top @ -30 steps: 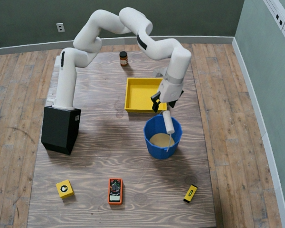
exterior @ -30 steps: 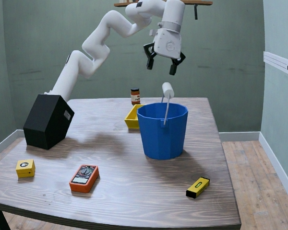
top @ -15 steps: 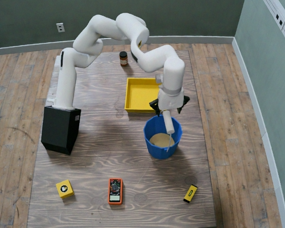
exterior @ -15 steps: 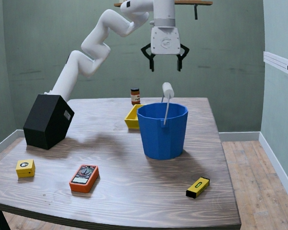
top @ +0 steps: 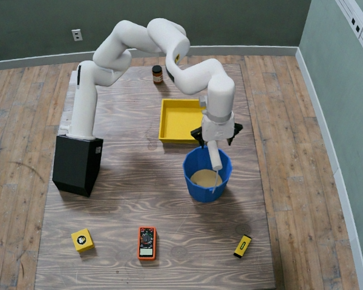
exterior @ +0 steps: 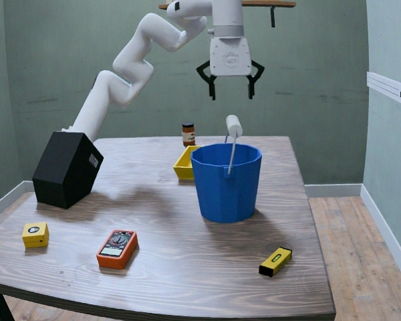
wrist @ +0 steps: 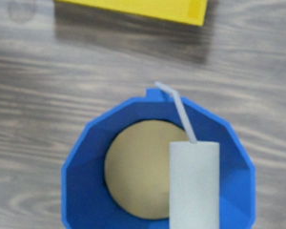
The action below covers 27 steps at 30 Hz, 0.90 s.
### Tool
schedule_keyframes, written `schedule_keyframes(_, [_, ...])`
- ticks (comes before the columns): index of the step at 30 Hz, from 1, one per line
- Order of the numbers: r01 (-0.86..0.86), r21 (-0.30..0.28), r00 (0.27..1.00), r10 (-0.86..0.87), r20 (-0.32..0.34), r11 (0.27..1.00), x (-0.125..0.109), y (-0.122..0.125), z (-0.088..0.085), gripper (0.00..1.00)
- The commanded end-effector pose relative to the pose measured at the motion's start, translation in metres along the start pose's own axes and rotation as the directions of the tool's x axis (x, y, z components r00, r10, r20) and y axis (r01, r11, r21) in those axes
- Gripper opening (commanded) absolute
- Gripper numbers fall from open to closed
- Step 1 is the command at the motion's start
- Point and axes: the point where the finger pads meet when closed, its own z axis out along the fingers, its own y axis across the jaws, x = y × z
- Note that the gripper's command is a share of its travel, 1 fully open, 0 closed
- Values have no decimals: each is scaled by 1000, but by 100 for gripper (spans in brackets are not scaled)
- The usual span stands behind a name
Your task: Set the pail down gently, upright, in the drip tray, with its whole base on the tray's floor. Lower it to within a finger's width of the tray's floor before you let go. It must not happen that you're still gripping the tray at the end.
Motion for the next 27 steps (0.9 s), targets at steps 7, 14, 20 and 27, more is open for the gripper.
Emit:
schedule_keyframes(7, [1, -3, 1000, -1, 3, 1000, 0, 1, -1, 100])
schedule_keyframes(14, [1, -3, 1000, -1, 3, 1000, 0, 1, 4, 100])
schedule_keyframes(20, [1, -3, 1000, -1, 3, 1000, -1, 1, 9, 100])
schedule_keyframes(27, [1, -3, 1000, -1, 3, 1000, -1, 1, 22, 100])
